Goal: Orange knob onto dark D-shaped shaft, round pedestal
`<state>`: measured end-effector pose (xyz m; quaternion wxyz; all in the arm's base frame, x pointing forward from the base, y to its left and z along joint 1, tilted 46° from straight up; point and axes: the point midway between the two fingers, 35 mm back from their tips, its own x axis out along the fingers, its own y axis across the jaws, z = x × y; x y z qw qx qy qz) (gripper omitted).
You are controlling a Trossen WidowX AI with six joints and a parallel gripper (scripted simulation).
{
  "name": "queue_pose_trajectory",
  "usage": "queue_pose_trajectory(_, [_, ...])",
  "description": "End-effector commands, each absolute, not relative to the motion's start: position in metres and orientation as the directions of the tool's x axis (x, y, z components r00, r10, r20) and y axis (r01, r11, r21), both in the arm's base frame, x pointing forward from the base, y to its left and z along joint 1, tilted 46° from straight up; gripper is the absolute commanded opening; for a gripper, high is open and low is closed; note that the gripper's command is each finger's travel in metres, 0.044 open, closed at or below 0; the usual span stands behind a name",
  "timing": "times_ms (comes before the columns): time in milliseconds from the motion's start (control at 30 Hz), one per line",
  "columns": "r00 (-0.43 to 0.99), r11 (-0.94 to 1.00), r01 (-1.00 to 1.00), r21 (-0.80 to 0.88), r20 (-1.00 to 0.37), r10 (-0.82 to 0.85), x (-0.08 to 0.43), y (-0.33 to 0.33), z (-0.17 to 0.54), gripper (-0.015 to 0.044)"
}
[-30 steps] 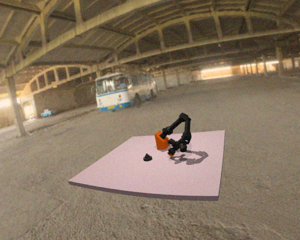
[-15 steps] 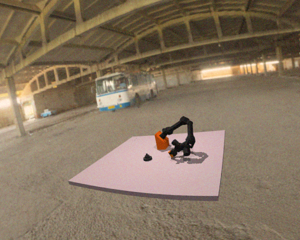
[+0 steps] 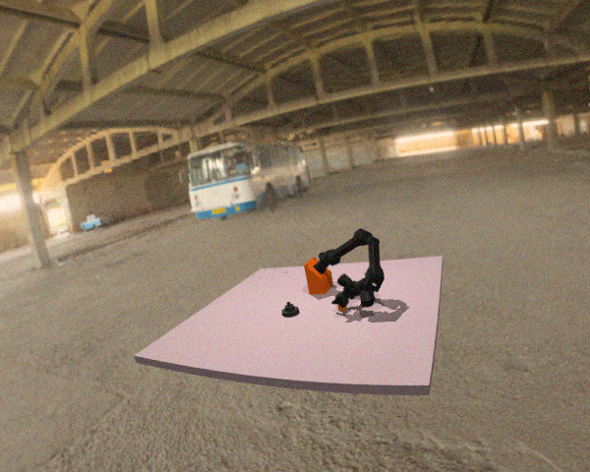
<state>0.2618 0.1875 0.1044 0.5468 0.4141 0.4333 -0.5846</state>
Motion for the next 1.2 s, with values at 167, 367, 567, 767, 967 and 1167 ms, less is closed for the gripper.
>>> queue_pose_trajectory(167, [-0.059,-0.026,0.998,-0.054,-0.958,-0.281,0.262,0.188,0.104,0.0260])
queue_pose_trajectory(367, [-0.059,-0.026,0.998,-0.054,-0.958,-0.281,0.262,0.188,0.104,0.0260])
queue_pose_trajectory(567, [-0.059,-0.026,0.998,-0.054,-0.958,-0.281,0.262,0.188,0.104,0.0418])
queue_pose_trajectory(767, [-0.059,-0.026,0.998,-0.054,-0.958,-0.281,0.262,0.188,0.104,0.0440])
queue_pose_trajectory(967, [-0.055,-0.023,0.998,-0.050,-0.957,-0.285,0.263,0.131,0.156,0.0440])
queue_pose_trajectory(1167, [-0.063,-0.026,0.998,-0.058,-0.961,-0.271,0.262,0.129,0.158,0.0440])
